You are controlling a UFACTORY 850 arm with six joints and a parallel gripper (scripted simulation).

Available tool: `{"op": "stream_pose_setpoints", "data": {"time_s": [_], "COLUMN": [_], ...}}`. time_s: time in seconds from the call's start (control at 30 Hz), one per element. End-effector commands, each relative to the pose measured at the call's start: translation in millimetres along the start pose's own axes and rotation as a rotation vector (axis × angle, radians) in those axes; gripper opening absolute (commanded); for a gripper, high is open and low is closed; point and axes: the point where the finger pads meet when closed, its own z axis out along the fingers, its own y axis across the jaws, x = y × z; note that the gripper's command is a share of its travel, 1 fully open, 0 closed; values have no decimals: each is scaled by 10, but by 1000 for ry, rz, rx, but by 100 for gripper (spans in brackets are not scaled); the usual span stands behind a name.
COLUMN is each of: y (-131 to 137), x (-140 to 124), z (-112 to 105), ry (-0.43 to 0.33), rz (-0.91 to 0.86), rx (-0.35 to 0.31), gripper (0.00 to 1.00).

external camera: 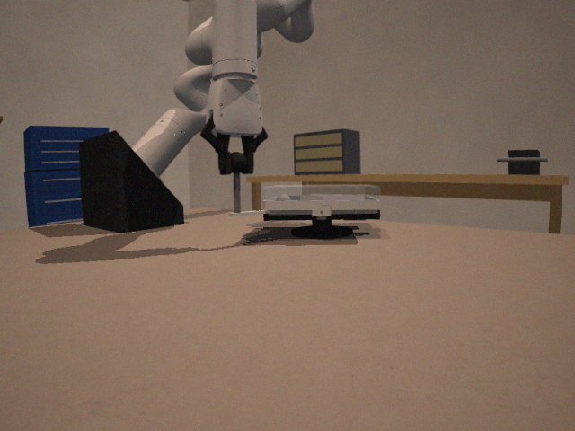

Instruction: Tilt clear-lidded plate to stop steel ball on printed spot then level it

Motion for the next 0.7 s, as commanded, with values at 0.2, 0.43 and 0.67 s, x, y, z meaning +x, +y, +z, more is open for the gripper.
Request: {"op": "stream_pose_setpoints", "data": {"time_s": [0.2,0.43,0.67], "y": [-7,-2,15], "x": [11,15,10], "z": [-17,-4,33], "ry": [1,1,1], "rz": [0,0,0], "rx": [2,2,2], "gripper": [0,0,0]}}
